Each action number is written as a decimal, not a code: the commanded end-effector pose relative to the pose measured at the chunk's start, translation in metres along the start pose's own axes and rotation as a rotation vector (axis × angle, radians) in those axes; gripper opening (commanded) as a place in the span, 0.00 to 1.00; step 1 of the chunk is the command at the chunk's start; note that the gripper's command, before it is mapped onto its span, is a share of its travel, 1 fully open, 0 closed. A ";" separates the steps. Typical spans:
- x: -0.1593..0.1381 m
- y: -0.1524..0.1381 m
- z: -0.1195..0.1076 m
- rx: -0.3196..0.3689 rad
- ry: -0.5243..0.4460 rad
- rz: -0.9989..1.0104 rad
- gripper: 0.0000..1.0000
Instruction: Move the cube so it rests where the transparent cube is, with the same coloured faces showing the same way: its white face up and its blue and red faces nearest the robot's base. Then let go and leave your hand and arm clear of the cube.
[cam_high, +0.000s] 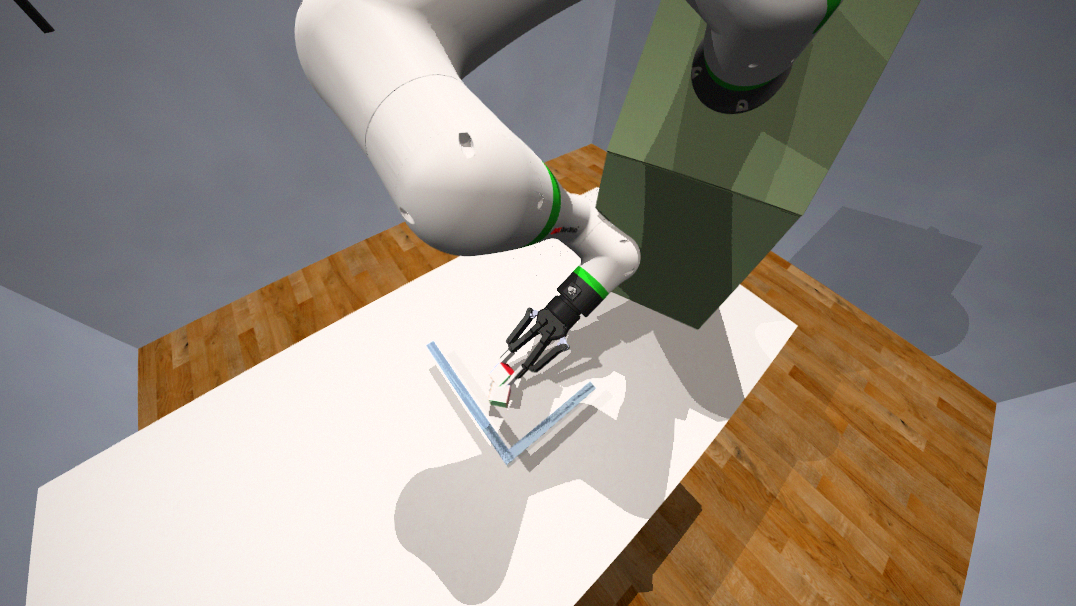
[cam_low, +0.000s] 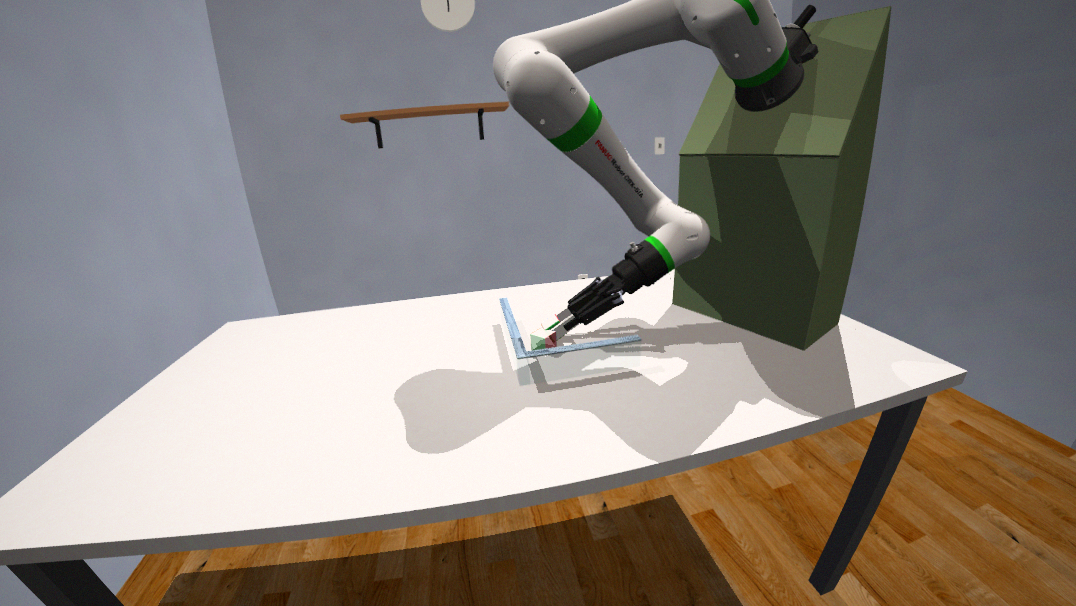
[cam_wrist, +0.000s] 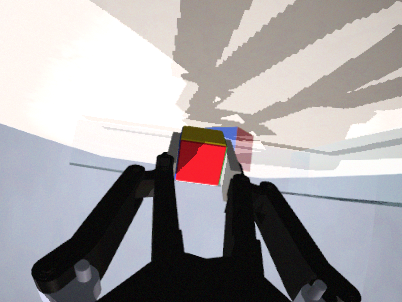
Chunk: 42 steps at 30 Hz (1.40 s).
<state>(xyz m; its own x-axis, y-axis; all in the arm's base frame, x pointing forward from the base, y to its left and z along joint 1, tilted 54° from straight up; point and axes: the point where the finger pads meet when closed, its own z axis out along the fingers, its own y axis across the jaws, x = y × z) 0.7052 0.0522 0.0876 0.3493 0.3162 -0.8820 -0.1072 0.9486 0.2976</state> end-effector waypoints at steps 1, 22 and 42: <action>0.000 0.000 0.000 0.000 0.000 0.000 0.00; 0.000 0.000 0.000 0.000 0.000 0.000 0.41; -0.002 0.000 -0.006 0.000 0.000 0.000 0.41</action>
<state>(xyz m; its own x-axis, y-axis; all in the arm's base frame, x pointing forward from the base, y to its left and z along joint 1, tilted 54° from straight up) 0.7020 0.0519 0.0876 0.3500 0.3160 -0.8818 -0.1071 0.9487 0.2974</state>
